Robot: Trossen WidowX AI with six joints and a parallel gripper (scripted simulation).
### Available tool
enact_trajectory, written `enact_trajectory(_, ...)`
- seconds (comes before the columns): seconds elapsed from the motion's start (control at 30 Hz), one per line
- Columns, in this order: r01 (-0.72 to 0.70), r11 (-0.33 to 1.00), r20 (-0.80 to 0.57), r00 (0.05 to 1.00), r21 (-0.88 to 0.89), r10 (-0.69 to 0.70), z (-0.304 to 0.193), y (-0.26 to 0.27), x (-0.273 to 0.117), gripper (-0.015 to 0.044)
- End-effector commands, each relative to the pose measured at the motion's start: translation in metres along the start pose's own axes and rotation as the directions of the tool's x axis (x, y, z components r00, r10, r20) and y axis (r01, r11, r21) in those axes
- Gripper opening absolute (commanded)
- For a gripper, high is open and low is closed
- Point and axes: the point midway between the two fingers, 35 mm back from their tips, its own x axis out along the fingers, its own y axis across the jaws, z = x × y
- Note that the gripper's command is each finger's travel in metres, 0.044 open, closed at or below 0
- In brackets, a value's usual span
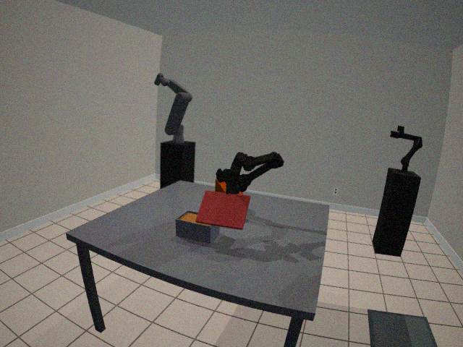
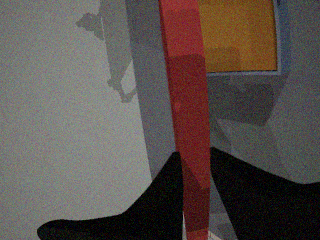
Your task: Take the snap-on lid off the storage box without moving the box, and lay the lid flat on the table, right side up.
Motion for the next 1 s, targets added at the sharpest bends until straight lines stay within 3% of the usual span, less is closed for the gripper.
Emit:
enact_trajectory(0.0,-0.009,1.000,0.006,1.000,-0.002,0.009,-0.009,0.002,-0.002,0.0000)
enact_trajectory(0.97,-0.009,1.000,0.005,1.000,0.000,0.009,-0.067,-0.003,-0.006,0.0000)
